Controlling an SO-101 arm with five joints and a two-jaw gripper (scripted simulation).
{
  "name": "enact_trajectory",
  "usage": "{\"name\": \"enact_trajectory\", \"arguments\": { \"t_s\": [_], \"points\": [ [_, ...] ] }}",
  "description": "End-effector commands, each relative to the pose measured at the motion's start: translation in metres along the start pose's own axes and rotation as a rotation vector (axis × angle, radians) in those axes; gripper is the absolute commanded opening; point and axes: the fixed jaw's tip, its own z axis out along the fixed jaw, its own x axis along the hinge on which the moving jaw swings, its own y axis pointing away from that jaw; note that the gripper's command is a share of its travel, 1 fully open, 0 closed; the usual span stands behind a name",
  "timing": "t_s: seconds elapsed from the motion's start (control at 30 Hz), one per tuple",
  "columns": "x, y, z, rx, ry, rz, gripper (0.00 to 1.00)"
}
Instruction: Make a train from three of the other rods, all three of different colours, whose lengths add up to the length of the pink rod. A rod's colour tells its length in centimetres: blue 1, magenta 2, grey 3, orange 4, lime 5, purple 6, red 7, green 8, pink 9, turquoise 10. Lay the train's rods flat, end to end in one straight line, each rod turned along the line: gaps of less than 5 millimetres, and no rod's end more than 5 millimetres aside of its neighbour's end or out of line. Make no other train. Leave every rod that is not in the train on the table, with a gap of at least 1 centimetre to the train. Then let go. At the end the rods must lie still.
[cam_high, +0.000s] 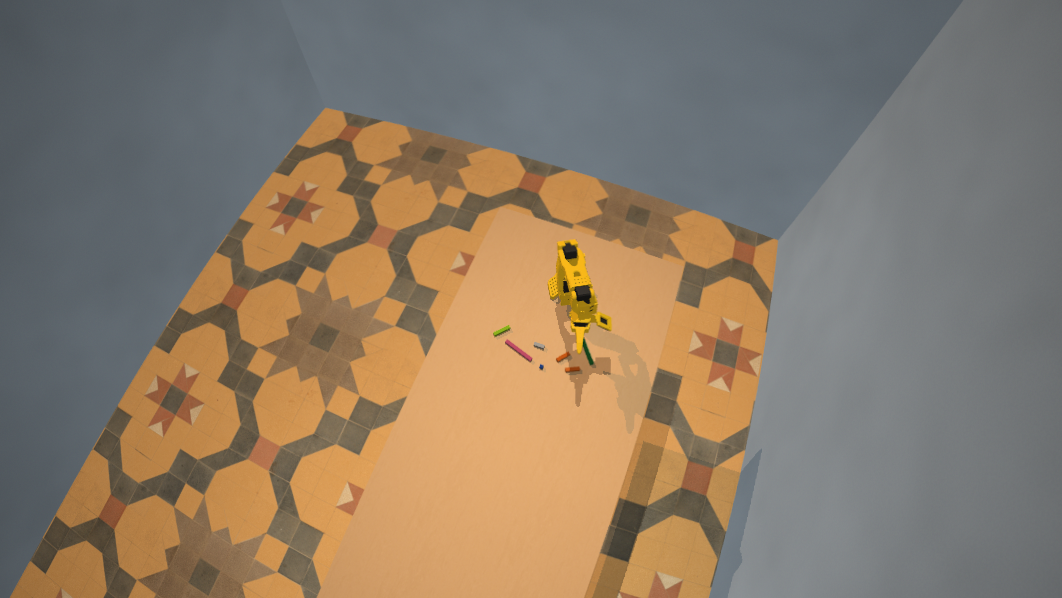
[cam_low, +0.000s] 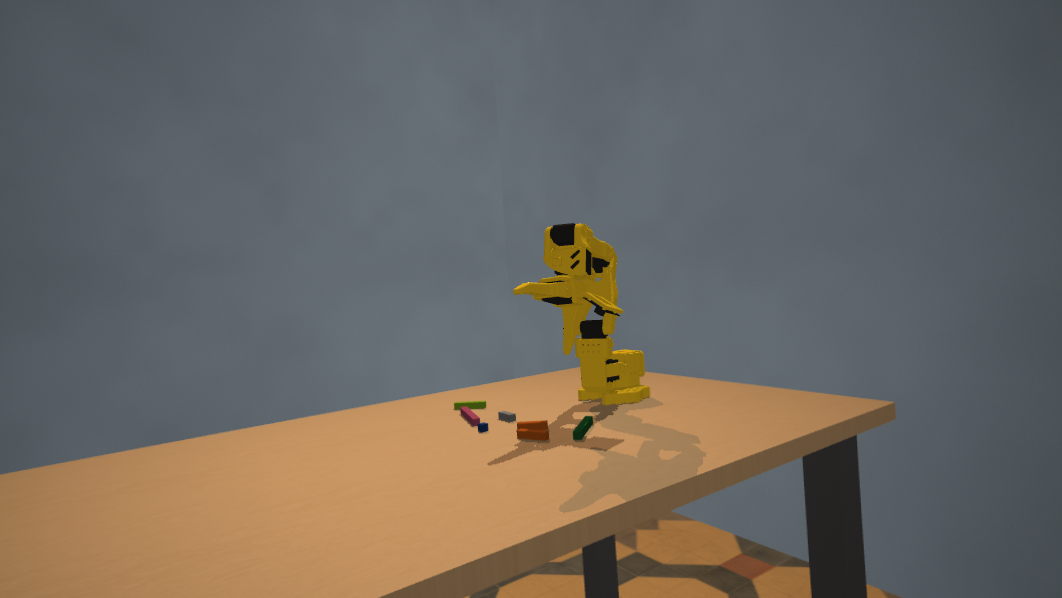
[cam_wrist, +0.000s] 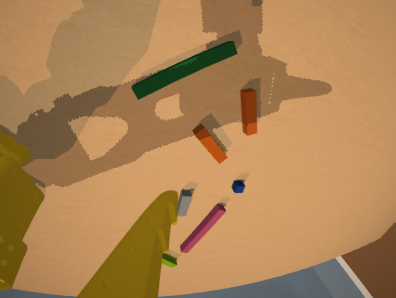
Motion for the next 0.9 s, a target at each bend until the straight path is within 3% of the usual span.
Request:
{"name": "enact_trajectory", "arguments": {
  "t_s": [0.0, 0.87],
  "points": [
    [0.002, -0.013, -0.005, 0.032, -0.002, 0.144, 0.83],
    [0.035, -0.051, 0.014, -0.037, 0.087, 0.967, 0.50]
  ]
}}
